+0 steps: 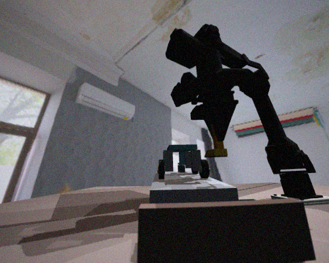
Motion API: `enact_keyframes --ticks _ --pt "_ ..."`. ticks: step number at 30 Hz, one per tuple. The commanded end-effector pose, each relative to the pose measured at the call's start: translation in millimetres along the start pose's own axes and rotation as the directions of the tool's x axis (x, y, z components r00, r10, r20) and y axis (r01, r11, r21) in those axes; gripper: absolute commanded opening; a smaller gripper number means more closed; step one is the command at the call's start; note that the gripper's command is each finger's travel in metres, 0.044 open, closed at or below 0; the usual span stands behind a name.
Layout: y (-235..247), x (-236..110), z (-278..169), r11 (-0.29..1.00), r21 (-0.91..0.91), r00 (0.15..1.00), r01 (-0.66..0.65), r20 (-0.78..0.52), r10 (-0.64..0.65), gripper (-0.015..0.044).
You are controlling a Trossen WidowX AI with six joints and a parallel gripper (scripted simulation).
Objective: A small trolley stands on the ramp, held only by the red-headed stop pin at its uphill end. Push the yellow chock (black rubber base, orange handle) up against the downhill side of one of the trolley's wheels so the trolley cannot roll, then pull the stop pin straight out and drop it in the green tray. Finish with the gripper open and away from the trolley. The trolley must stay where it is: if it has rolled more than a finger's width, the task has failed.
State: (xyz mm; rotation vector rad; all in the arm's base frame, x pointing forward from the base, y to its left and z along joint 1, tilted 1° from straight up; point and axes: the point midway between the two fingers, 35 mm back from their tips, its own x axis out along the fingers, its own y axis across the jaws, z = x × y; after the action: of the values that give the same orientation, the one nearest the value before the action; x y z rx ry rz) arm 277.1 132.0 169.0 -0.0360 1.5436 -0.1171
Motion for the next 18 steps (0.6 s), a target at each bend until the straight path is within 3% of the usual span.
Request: enact_keyframes --ticks 1,18 --pt "-0.5 10.6 0.5 1.0 -0.004 1.0 0.006 -0.001 -0.006 0.0" --pt "-1.9 51.1 1.8 1.0 -0.004 1.0 0.007 -0.001 -0.007 0.0"
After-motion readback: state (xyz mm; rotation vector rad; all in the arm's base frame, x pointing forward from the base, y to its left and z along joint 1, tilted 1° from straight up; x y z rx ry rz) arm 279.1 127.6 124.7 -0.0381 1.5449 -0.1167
